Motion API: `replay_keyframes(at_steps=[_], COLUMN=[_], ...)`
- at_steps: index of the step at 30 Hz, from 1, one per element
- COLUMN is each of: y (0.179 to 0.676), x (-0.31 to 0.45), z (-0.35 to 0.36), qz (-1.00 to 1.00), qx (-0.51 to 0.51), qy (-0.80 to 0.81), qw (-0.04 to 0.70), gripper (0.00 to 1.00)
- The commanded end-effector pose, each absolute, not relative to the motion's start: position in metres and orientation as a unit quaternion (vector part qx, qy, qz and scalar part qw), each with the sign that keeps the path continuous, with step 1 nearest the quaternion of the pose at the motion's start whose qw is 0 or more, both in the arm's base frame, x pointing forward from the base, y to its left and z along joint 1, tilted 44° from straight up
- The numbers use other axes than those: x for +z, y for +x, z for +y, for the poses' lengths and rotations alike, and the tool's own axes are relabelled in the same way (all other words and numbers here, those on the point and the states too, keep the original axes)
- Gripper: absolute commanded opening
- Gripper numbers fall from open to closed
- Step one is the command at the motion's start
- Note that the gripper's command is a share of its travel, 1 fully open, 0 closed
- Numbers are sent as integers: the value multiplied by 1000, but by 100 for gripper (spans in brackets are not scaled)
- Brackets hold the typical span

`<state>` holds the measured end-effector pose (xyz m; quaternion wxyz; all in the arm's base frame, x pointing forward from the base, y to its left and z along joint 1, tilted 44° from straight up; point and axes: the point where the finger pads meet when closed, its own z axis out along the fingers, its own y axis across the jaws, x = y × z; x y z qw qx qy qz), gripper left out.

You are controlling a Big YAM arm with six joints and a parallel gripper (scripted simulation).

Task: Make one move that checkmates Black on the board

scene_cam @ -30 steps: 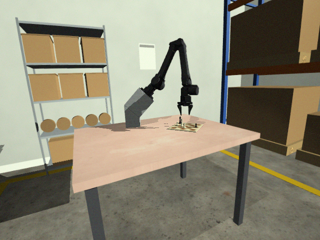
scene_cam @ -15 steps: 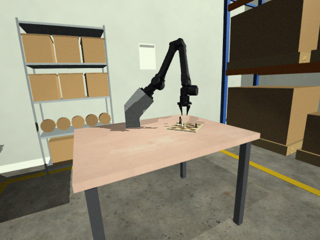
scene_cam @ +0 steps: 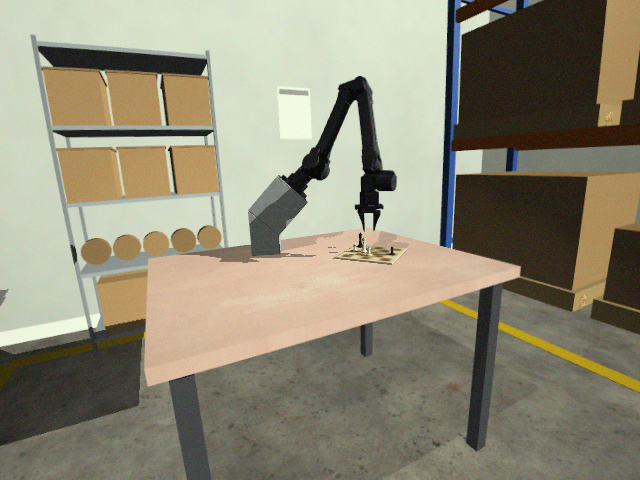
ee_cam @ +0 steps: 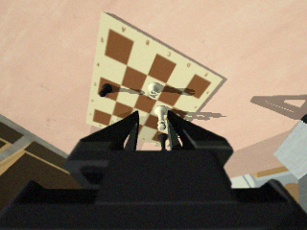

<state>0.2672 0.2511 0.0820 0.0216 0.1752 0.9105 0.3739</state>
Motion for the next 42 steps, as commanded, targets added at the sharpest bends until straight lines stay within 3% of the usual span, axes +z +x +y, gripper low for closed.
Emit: replay_keyframes(at_steps=[1,42], y=[261,268], x=[81,51], z=[255,282], qz=[911,911], qx=[375,373], qy=[172,174], qw=[18,17], gripper=[36,36])
